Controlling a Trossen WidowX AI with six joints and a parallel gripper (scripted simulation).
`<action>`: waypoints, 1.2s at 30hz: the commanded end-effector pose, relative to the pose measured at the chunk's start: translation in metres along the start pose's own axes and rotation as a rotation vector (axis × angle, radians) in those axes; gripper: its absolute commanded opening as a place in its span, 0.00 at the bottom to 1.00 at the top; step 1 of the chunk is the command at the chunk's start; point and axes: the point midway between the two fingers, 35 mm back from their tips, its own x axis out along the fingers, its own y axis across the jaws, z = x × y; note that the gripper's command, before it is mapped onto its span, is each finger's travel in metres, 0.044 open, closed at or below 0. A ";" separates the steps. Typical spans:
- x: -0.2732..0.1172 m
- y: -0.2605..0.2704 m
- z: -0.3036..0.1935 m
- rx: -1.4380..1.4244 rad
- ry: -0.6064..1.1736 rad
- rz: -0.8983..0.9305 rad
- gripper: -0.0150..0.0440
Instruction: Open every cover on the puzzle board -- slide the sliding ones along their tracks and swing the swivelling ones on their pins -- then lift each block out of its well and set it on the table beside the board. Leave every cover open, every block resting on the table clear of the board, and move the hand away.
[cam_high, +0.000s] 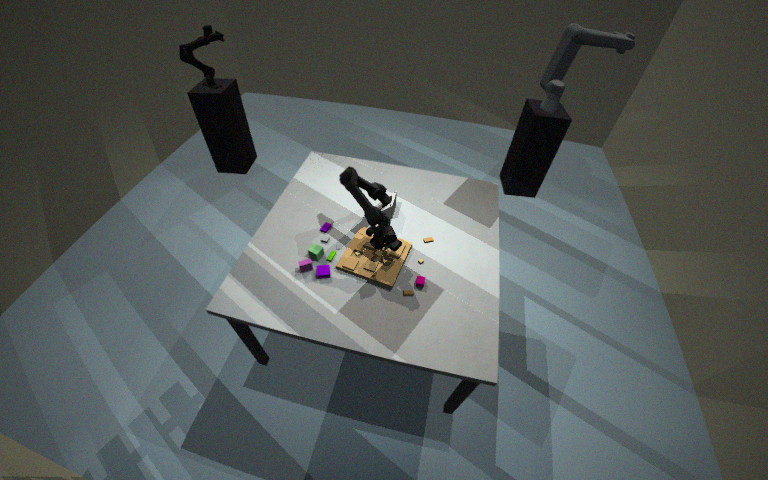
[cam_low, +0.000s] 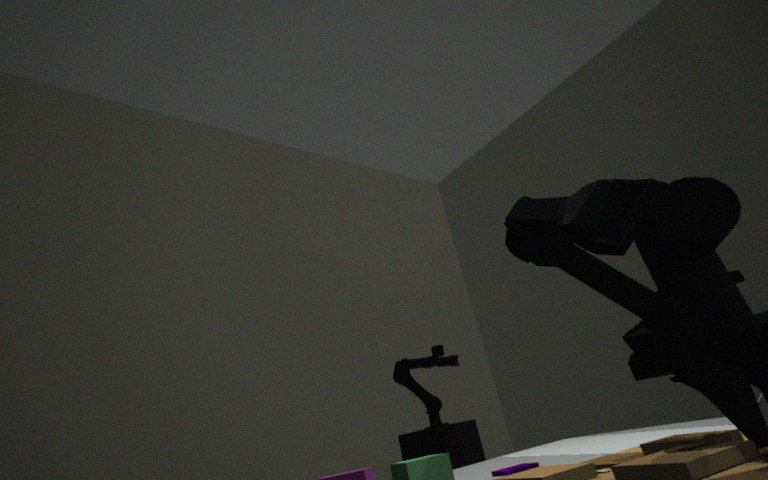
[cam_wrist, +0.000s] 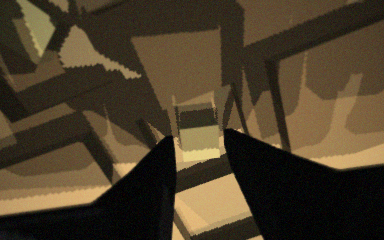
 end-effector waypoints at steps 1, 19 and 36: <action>0.000 0.000 0.000 0.001 0.000 0.000 0.45; -0.010 0.001 0.000 0.000 0.000 0.001 0.39; -0.032 0.001 0.000 -0.003 -0.002 0.000 0.39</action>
